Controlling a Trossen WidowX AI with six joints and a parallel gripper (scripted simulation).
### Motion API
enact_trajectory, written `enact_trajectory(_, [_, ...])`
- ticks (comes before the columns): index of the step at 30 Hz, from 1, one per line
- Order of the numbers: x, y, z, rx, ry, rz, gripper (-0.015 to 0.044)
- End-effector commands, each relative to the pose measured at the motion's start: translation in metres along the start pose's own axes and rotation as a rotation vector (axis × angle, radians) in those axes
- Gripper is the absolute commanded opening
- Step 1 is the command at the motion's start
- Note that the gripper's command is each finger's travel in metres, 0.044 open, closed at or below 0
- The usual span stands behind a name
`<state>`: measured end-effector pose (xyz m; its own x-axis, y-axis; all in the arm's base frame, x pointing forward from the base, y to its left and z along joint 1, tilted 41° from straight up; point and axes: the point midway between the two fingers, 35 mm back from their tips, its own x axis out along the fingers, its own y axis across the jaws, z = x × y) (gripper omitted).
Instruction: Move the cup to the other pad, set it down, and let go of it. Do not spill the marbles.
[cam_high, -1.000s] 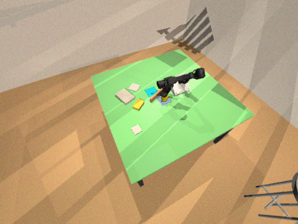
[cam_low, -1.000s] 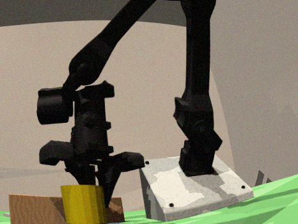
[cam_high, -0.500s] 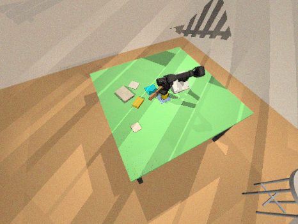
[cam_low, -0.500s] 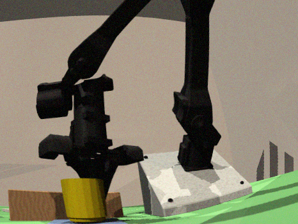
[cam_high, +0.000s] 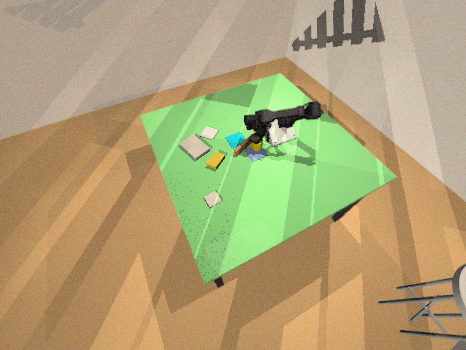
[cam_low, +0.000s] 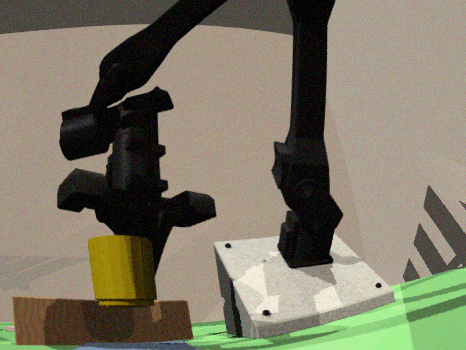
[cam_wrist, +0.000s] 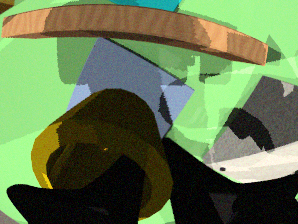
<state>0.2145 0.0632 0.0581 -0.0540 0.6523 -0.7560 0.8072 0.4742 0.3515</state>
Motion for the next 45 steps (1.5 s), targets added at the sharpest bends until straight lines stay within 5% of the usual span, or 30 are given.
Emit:
enact_trajectory(1, [-0.015, 0.001, 0.001, -0.007, -0.004, 0.0, 0.0])
enact_trajectory(10, [-0.039, 0.0, 0.001, -0.005, 0.002, 0.002, 0.0])
enact_trajectory(45, [-0.036, -0.003, 0.029, -0.004, 0.0, 0.003, 0.0])
